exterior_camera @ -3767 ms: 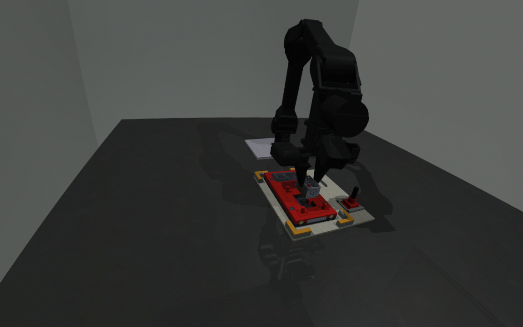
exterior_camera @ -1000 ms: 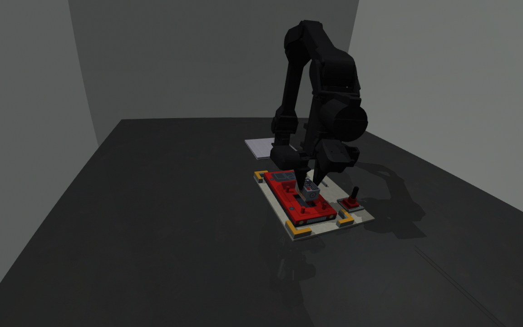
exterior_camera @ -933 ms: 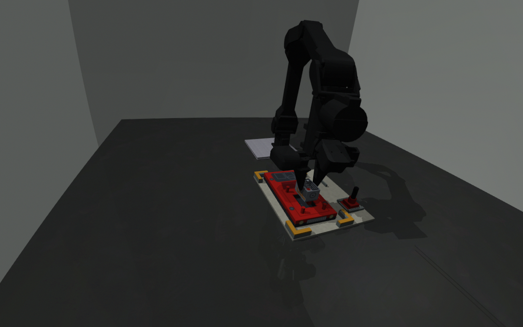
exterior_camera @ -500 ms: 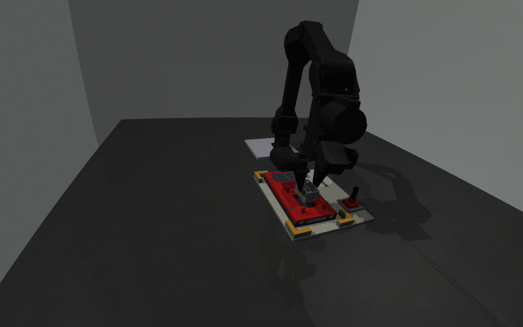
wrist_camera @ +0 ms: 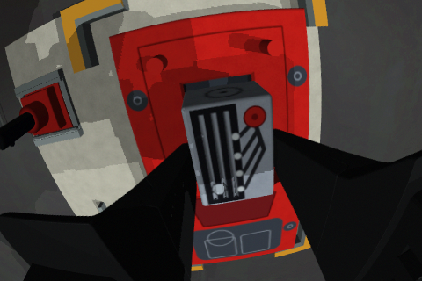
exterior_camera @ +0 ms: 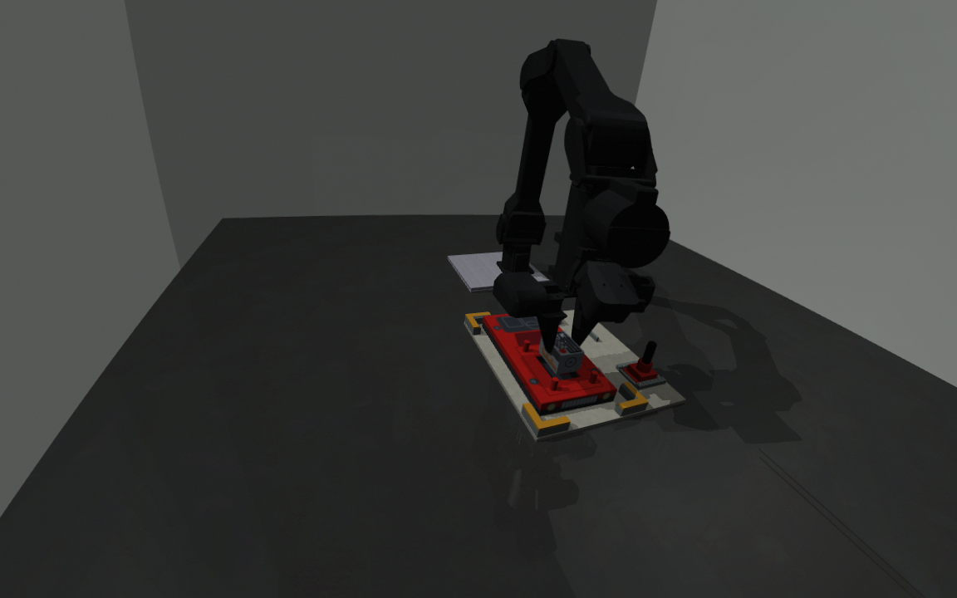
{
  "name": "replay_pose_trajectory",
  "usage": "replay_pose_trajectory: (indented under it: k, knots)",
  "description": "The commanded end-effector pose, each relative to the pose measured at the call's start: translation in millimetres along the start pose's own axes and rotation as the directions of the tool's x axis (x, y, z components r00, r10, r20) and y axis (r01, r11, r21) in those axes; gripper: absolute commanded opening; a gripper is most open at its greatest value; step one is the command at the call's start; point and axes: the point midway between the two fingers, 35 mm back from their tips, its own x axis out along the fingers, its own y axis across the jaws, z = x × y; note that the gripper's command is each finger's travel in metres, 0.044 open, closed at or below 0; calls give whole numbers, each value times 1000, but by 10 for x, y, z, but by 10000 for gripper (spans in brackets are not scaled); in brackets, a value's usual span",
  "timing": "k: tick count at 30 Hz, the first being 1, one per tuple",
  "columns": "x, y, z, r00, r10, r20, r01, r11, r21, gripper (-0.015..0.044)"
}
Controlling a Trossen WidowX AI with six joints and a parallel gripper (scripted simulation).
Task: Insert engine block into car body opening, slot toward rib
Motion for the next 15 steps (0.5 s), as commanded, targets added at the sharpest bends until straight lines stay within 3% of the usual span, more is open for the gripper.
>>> replay_pose_trajectory:
  k: [1, 15]
  knots:
    - [18, -4, -1, 1000, -3, -1, 3, 1000, -7, 158]
    - [55, -5, -1, 1000, -3, -1, 3, 1000, 0, 158]
